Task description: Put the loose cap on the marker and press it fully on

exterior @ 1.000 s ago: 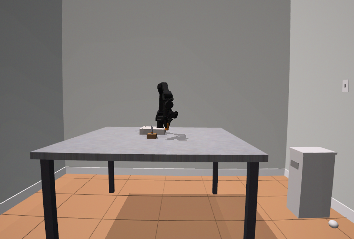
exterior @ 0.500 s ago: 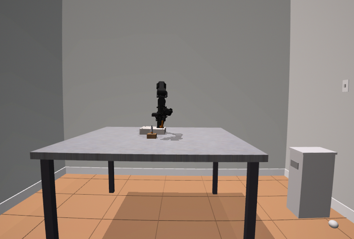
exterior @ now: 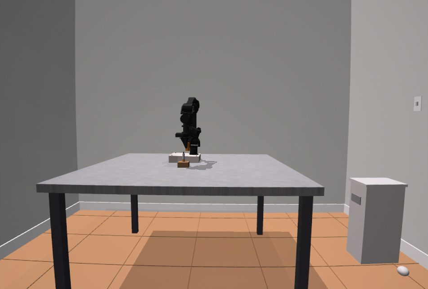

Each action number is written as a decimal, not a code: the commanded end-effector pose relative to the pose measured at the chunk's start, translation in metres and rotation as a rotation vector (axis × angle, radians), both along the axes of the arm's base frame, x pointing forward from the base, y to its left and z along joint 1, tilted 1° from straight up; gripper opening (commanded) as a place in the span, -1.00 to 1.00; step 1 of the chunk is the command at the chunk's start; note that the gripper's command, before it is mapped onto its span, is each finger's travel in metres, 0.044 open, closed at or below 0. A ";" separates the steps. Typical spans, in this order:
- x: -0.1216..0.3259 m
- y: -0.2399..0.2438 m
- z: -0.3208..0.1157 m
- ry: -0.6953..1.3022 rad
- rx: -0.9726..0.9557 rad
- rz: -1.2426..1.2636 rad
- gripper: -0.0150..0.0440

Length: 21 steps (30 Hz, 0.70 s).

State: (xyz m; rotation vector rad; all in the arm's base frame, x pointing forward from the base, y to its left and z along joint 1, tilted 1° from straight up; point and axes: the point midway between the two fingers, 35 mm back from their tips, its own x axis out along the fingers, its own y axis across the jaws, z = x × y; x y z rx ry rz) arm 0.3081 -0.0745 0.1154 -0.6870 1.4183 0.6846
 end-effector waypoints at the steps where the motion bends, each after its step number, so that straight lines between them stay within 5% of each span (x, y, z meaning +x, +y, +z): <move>1: -0.003 -0.015 0.006 0.007 -0.004 0.005 -0.49; 21: -0.004 -0.026 -0.003 0.008 -0.004 0.005 -0.49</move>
